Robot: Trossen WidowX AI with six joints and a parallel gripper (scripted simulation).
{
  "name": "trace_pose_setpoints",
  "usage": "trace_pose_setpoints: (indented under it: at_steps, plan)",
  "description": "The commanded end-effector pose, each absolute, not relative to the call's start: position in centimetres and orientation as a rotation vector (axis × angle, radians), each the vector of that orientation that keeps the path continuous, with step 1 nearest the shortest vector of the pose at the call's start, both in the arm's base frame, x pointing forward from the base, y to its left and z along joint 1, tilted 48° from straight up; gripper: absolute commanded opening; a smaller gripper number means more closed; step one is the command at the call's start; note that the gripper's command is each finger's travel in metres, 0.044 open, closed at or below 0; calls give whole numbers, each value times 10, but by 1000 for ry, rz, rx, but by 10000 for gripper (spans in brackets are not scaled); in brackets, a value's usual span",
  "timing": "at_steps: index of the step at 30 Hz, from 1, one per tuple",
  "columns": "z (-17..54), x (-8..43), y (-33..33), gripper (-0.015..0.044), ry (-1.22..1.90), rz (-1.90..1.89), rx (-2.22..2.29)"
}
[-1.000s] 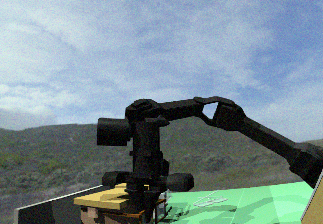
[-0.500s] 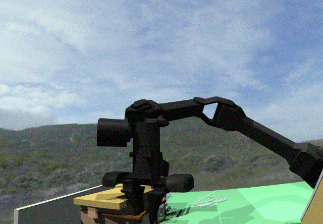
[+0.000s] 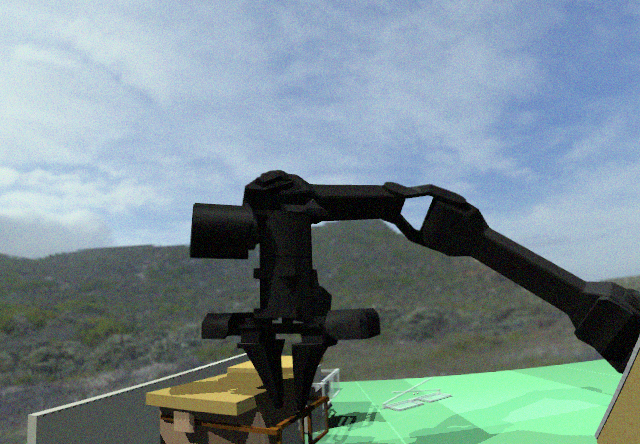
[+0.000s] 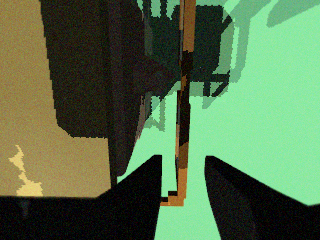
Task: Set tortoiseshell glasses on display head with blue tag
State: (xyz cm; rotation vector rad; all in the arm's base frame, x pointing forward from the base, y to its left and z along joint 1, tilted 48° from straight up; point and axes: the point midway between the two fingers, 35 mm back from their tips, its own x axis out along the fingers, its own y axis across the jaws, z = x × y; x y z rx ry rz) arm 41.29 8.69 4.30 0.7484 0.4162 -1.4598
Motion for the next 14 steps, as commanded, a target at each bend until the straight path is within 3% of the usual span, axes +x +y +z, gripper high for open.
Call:
trace_pose_setpoints:
  at_steps: [1,14]
  plan:
    - [43,402,90,107,420,-1471,749]
    - [44,356,104,107,422,-1472,748]
